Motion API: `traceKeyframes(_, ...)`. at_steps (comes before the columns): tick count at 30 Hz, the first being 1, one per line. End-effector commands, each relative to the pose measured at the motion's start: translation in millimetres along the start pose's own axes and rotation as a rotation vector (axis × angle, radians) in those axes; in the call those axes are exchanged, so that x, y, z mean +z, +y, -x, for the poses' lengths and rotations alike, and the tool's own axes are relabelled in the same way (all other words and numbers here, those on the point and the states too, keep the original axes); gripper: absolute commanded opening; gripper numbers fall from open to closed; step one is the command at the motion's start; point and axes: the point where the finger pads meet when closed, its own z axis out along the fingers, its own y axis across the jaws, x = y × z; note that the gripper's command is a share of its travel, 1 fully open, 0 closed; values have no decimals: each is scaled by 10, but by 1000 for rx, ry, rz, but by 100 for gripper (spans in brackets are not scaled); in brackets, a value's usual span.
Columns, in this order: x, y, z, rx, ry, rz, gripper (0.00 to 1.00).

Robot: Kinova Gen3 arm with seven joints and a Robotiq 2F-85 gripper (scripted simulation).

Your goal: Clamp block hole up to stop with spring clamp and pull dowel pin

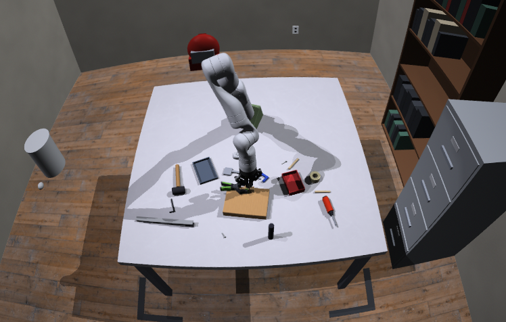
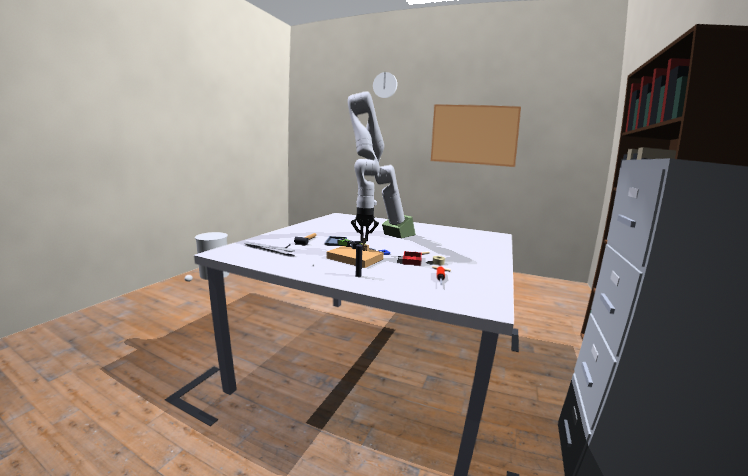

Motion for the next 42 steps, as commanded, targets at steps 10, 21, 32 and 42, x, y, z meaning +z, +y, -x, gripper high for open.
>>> traceKeyframes(10,-10,0,9,103,-3,-1,10)
traceKeyframes(21,-11,0,9,183,-3,-1,10)
traceKeyframes(32,-12,0,9,264,-3,0,10)
traceKeyframes(42,-13,0,9,355,-3,0,10)
